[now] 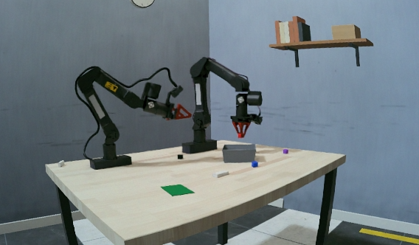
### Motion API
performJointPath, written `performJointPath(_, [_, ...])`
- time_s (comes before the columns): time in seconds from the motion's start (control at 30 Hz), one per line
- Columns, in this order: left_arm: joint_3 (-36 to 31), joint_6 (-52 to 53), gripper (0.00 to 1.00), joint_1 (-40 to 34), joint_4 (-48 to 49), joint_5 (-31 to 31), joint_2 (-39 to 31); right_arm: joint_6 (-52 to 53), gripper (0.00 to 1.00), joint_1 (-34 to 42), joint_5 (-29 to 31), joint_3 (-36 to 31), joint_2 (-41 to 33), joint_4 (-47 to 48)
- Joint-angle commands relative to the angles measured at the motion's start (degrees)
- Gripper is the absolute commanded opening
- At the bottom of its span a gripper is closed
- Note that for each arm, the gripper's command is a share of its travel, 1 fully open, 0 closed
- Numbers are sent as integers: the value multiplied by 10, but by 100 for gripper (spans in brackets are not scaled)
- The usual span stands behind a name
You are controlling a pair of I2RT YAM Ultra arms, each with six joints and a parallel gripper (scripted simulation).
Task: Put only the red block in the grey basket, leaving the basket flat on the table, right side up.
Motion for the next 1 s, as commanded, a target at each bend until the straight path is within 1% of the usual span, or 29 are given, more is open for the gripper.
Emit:
performJointPath(0.0, [49,-91,16,-65,-14,0,20,-3,100,-30,0,15,-73,-83])
performJointPath(0.1, [84,-142,16,-129,-15,-2,53,-3,100,-53,-1,19,-129,-129])
performJointPath(0.27, [135,-184,16,-187,-24,-6,100,-5,100,-76,-5,29,-182,-178])
performJointPath(0.33, [135,-184,16,-187,-24,-6,100,-5,100,-76,-5,29,-182,-178])
performJointPath(0.53, [170,-194,16,-214,-29,3,130,-6,100,-83,-8,35,-192,-180])
performJointPath(0.73, [174,-195,16,-212,-30,-3,128,-6,100,-83,-7,35,-192,-181])
performJointPath(0.83, [195,-194,16,-208,-42,-3,141,-2,100,-80,-4,29,-187,-181])
performJointPath(0.97, [186,-195,16,-209,-32,-3,137,-2,100,-80,-4,29,-187,-181])
